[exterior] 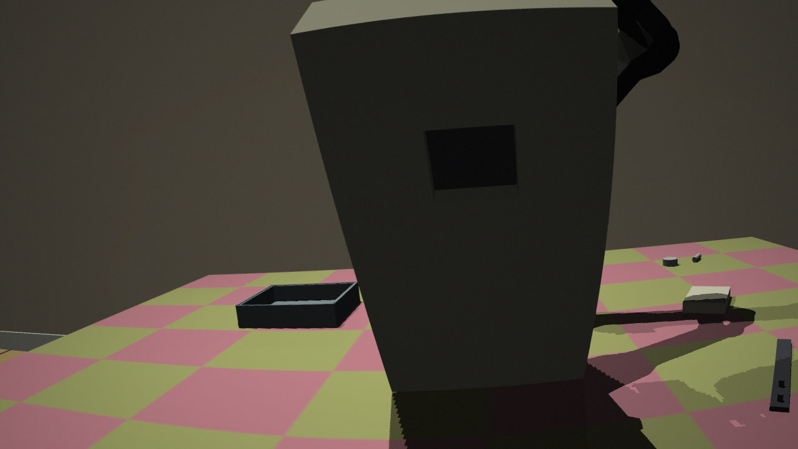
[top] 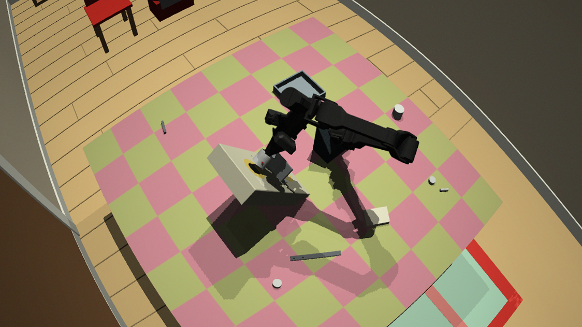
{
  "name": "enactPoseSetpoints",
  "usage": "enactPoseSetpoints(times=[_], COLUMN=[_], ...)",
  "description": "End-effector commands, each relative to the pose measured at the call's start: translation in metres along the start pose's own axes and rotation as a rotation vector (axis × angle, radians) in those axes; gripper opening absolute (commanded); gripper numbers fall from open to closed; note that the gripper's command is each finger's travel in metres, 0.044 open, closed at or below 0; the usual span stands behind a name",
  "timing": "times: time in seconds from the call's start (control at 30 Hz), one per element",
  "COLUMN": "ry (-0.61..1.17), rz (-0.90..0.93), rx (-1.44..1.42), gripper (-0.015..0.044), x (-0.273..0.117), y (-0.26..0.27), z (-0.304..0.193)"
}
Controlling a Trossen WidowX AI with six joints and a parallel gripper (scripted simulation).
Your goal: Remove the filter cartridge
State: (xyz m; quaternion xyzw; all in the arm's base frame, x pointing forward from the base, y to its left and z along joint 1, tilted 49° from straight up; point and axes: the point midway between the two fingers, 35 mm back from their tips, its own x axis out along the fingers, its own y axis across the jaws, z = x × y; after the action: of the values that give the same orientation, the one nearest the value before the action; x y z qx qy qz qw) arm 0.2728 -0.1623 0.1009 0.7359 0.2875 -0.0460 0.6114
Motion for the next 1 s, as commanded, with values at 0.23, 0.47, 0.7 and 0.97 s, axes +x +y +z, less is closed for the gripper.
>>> enactPoseSetpoints(times=[0.23, 0.47, 0.7, 0.97], ry=[-0.006, -0.006, -0.006, -0.006], rz=[0.02, 0.02, 0.02, 0.019], rx=[-0.029, -0.029, -0.029, -0.028], gripper=[0.0, 0.0, 0.0, 0.0], x=[-0.012, -0.011, -0.007, -0.003], y=[0.007, -0.001, -0.019, -0.04], z=[-0.001, -0.008, -0.022, -0.04])
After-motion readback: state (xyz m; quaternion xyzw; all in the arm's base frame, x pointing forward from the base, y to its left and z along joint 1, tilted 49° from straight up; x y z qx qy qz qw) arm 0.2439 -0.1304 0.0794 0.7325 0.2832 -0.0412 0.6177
